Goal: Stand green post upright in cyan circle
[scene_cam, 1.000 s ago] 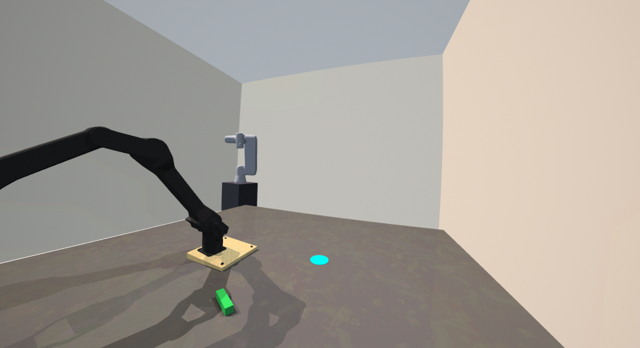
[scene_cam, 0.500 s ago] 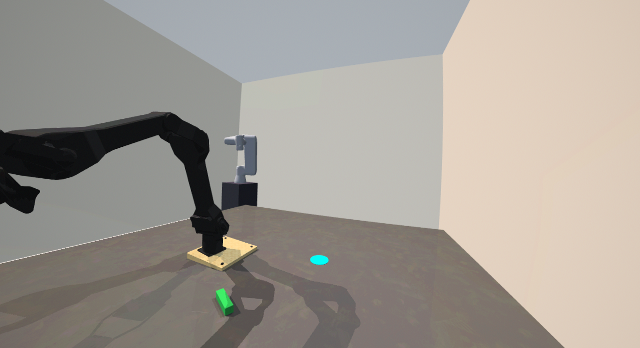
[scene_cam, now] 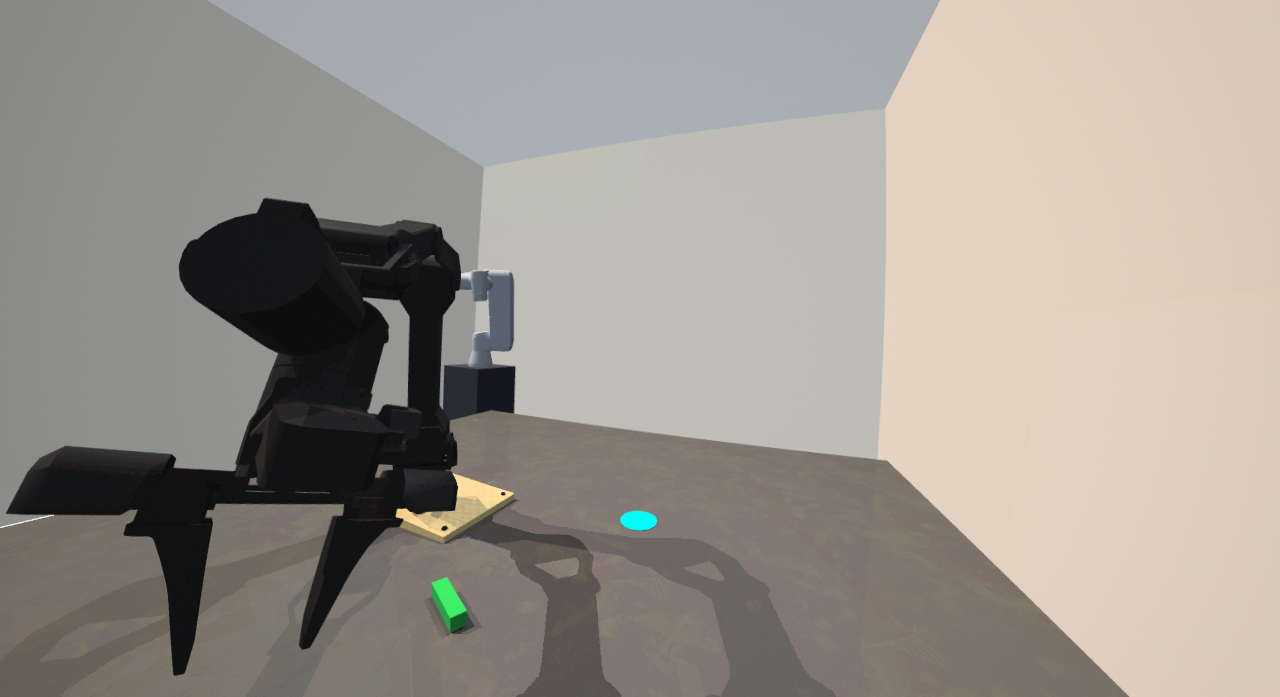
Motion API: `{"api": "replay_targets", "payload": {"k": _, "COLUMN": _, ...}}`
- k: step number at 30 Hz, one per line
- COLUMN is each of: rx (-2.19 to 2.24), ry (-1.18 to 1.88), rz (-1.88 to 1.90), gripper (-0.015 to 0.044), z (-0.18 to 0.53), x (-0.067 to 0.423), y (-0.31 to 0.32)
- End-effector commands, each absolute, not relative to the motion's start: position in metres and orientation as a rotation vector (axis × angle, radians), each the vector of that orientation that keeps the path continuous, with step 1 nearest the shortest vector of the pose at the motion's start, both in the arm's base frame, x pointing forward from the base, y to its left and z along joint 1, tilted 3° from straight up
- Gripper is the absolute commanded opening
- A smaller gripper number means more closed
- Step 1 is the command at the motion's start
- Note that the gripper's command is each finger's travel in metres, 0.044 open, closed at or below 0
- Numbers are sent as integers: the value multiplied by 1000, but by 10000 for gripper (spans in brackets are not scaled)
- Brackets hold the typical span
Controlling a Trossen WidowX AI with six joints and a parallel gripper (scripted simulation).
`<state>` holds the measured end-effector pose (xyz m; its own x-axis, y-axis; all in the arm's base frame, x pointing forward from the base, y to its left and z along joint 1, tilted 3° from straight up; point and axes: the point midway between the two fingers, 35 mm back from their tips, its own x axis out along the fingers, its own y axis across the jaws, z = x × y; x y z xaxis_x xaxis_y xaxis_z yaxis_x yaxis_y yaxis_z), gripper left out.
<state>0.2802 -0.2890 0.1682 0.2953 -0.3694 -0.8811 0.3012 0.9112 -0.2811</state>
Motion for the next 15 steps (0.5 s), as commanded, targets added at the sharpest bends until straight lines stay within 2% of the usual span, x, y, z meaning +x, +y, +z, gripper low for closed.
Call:
{"api": "replay_targets", "payload": {"k": 1, "rx": 47, "ry": 1257, "rz": -384, "gripper": 233, "z": 164, "x": 274, "y": -239}}
{"api": "replay_targets", "payload": {"k": 8, "rx": 257, "ry": 1448, "rz": -291, "gripper": 233, "z": 164, "x": 241, "y": -138}}
{"api": "replay_targets", "payload": {"k": 15, "rx": 275, "ry": 1470, "rz": -286, "gripper": 233, "z": 162, "x": 237, "y": -130}}
